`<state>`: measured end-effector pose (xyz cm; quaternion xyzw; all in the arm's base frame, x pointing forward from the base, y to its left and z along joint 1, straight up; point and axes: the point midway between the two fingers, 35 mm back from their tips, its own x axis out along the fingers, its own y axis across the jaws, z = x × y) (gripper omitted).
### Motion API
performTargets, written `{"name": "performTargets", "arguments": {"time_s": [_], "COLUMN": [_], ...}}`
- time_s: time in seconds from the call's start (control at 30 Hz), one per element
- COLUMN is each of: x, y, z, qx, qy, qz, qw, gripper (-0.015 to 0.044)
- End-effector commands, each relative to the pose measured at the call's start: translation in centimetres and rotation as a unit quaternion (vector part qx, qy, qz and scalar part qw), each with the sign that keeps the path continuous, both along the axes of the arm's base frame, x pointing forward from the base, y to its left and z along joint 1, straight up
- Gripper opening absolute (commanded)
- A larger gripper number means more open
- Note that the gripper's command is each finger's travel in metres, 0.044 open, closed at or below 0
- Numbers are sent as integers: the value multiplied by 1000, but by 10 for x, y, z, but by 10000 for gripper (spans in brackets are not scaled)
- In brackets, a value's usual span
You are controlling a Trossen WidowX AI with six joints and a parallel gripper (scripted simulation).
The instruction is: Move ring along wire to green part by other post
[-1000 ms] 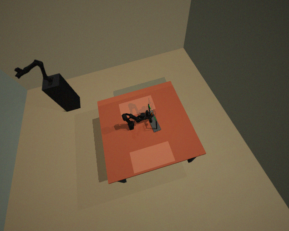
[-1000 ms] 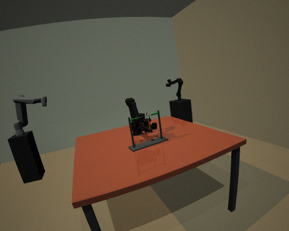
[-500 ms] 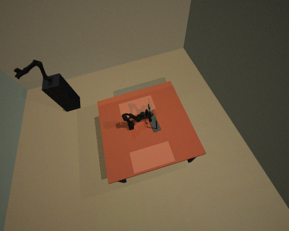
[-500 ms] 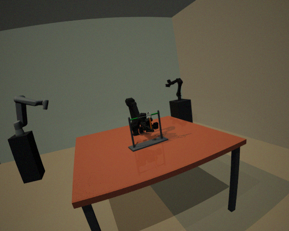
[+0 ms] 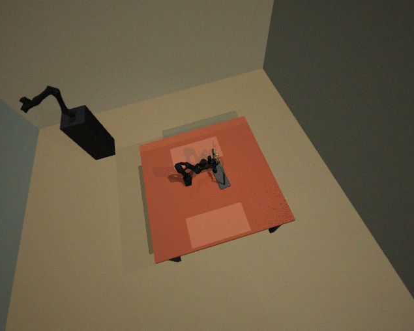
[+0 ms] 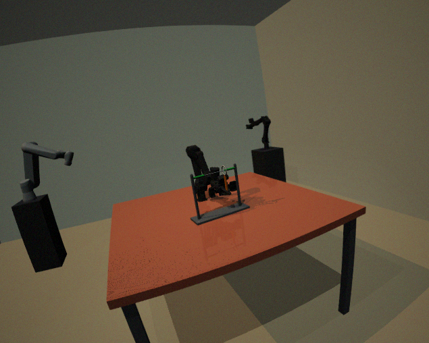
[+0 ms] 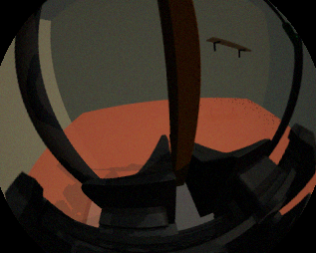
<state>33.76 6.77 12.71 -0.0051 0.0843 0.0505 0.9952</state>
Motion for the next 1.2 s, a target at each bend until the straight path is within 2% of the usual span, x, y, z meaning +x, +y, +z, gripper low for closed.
{"name": "performTargets", "arguments": {"time_s": [0.0,0.7,1.17], "x": [0,-7,-13], "y": [4,19,21], "z": [0,0,-18], "qx": [3,1,0], "qy": [0,24,44], "qz": [-1,0,0], "qw": [1000,1000,999], "gripper": [-150,-150,-150]}}
